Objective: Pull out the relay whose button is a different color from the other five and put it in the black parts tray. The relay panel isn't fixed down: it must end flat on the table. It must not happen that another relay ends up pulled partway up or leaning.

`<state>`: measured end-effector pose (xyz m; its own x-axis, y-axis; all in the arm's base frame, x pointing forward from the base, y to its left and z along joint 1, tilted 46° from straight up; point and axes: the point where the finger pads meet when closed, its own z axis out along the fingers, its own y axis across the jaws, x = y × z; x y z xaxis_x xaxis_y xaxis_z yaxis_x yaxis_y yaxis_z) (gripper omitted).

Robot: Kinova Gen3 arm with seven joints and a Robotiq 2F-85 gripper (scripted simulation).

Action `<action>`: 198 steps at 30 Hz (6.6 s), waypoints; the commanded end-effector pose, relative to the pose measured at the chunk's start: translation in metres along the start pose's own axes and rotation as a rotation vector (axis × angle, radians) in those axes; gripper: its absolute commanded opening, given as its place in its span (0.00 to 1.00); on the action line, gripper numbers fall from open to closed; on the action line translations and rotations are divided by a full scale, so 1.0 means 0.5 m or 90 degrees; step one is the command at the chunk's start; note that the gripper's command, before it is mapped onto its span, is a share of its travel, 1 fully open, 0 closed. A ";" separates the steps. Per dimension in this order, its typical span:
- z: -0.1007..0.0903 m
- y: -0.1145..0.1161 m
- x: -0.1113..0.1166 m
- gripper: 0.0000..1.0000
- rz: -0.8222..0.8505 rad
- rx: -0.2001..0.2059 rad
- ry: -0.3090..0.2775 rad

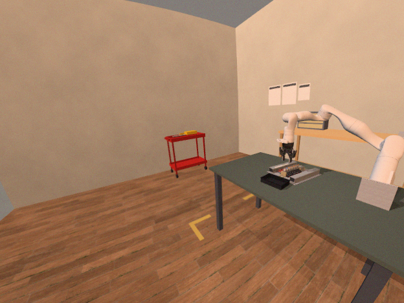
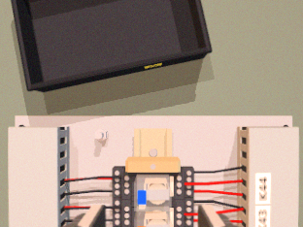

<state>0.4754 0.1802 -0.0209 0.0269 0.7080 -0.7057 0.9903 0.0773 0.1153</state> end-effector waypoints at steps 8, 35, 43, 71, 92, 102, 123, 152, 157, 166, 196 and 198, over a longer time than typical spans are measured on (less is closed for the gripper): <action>-0.002 0.001 0.001 0.61 0.000 -0.001 0.001; 0.002 0.001 0.001 0.61 0.000 -0.001 0.001; 0.002 0.001 0.001 0.61 0.000 -0.001 0.001; 0.008 0.001 0.001 0.61 0.000 -0.001 0.001; 0.087 0.001 0.001 0.61 0.000 -0.001 0.001; 0.090 0.001 0.001 0.61 0.000 -0.001 0.001; 0.090 0.001 0.001 0.61 0.000 -0.001 0.001; 0.110 0.001 0.002 0.61 0.000 -0.001 0.001; 0.122 0.001 0.002 0.61 0.000 -0.001 0.001; 0.139 0.002 0.002 0.61 0.000 -0.001 0.001; 0.156 0.002 0.002 0.61 0.000 -0.001 0.001; 0.156 0.002 0.002 0.61 0.000 -0.001 0.001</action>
<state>0.4866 0.1251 -0.0765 0.0269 0.7080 -0.7057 0.9903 0.0773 0.1152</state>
